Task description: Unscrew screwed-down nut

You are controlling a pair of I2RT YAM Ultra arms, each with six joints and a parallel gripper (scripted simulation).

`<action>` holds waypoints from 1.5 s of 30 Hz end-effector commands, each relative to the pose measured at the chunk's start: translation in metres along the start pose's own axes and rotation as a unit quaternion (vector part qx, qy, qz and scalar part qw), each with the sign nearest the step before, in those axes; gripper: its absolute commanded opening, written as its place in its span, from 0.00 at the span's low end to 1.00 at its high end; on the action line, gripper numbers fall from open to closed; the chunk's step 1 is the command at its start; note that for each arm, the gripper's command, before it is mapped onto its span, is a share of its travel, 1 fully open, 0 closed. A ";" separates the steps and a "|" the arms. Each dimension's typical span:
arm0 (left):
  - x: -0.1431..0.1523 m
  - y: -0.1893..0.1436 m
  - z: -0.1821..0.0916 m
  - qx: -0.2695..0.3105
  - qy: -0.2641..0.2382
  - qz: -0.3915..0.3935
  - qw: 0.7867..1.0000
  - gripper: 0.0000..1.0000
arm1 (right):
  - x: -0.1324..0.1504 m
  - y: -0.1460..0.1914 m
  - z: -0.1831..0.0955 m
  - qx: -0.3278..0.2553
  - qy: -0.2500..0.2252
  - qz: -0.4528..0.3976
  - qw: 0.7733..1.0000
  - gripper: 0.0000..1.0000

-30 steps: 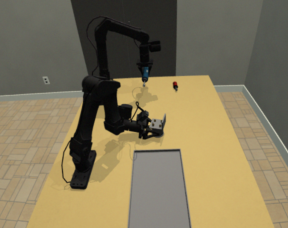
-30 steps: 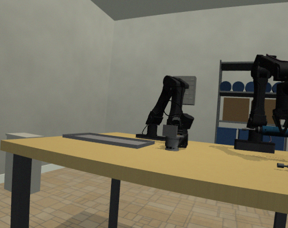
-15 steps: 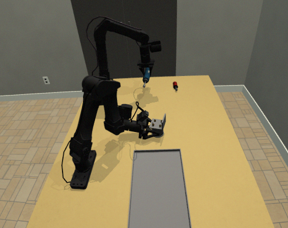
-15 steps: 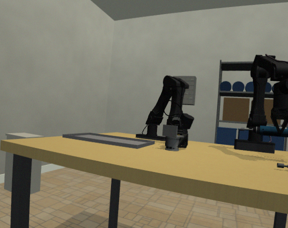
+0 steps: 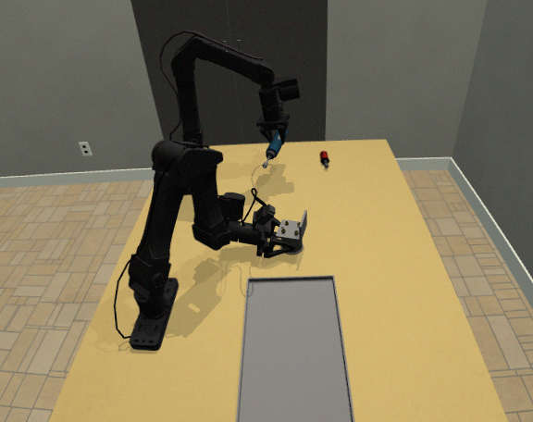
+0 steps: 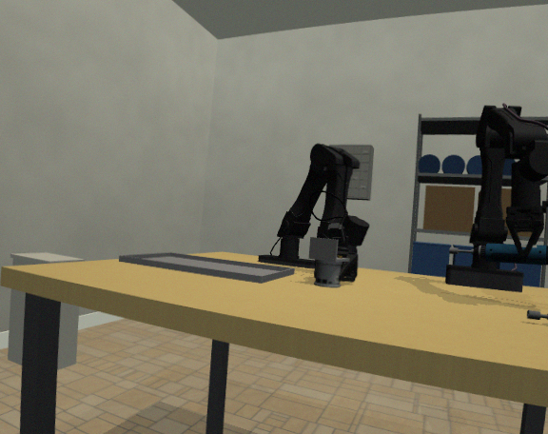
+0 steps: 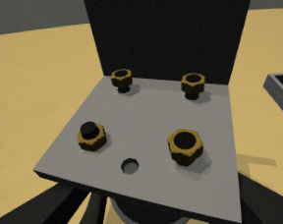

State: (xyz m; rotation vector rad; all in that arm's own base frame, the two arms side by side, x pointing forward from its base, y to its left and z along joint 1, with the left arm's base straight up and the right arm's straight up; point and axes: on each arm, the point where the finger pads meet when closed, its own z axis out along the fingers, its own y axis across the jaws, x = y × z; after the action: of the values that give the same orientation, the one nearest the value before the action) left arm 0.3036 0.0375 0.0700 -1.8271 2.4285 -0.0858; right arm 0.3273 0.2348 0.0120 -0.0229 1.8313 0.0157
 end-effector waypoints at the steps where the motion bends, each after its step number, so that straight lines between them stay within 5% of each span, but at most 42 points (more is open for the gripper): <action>1: 0.003 -0.017 -0.008 0.044 -0.018 0.039 0.998 0.42 | 0.002 0.002 0.003 -0.001 0.005 -0.001 1.000 0.59; 29: 0.023 -0.074 -0.025 0.154 -0.063 0.169 0.971 0.42 | 0.002 0.002 0.003 -0.001 0.005 -0.001 1.000 0.59; 41: 0.059 -0.093 -0.023 0.202 -0.078 0.267 0.939 0.42 | 0.002 0.002 0.003 -0.001 0.005 -0.001 1.000 0.59; 45: 0.049 -0.102 -0.035 0.215 -0.090 0.256 0.938 0.42 | 0.002 0.002 0.003 -0.001 0.005 -0.001 1.000 0.59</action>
State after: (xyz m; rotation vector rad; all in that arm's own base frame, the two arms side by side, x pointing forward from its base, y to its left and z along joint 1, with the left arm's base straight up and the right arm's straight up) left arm 0.3583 -0.0408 0.0834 -1.0171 2.5353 -0.2960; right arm 0.3273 0.2348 0.0120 -0.0229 1.8313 0.0157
